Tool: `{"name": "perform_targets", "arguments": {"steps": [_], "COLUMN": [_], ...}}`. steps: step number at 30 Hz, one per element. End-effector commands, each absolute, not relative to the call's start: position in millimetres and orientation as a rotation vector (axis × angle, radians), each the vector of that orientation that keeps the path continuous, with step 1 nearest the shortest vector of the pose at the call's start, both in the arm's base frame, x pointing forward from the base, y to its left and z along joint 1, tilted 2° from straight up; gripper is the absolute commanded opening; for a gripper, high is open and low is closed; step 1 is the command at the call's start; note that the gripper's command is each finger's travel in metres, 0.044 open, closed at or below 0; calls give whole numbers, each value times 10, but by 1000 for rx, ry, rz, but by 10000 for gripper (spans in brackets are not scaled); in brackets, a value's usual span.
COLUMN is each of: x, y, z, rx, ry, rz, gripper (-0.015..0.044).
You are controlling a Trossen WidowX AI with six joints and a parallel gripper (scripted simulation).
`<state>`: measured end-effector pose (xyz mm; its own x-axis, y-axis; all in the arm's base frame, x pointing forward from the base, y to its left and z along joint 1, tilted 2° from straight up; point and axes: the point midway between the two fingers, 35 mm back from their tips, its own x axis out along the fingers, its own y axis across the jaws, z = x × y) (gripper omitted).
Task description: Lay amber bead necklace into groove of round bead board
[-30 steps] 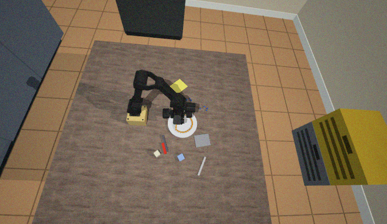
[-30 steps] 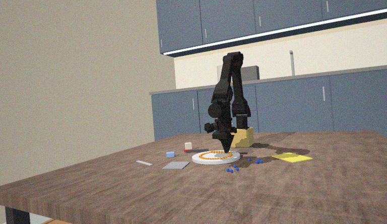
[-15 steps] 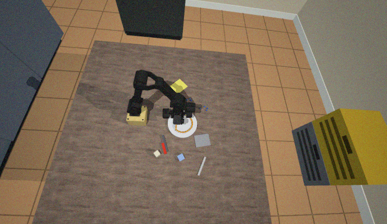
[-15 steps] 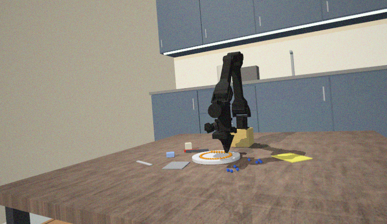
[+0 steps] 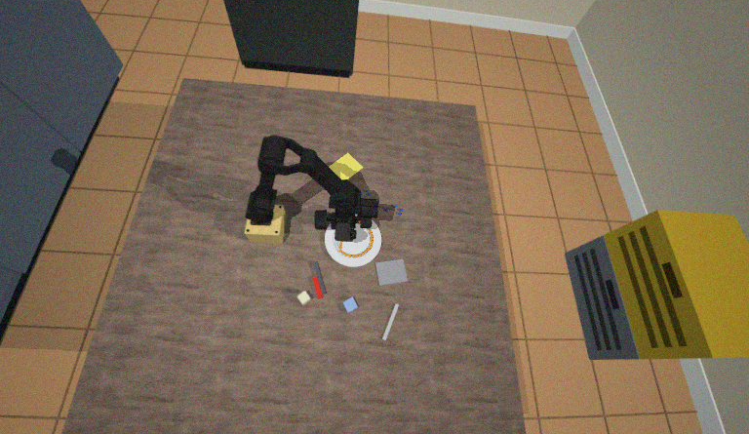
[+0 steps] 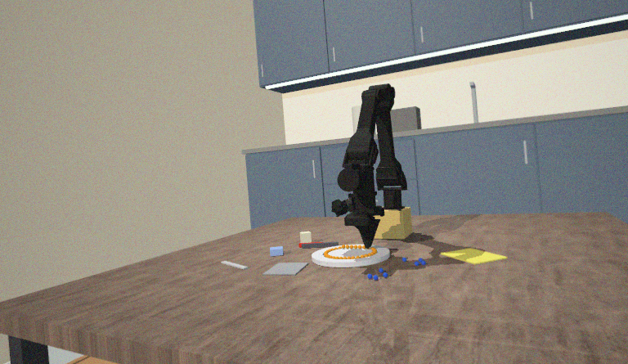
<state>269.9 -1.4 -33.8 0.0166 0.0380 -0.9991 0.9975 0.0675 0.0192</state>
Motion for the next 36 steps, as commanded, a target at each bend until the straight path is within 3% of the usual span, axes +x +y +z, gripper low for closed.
{"name": "perform_targets", "arguments": {"steps": [1, 23, 36], "x": [2690, 2574, 2594], "y": [-13, 15, 10], "z": [-300, -364, -330], "rx": [1196, 1196, 1195], "ry": [1257, 1260, 1254], "rz": [-1132, -1134, -1127], "gripper": [0, 0, 341]}}
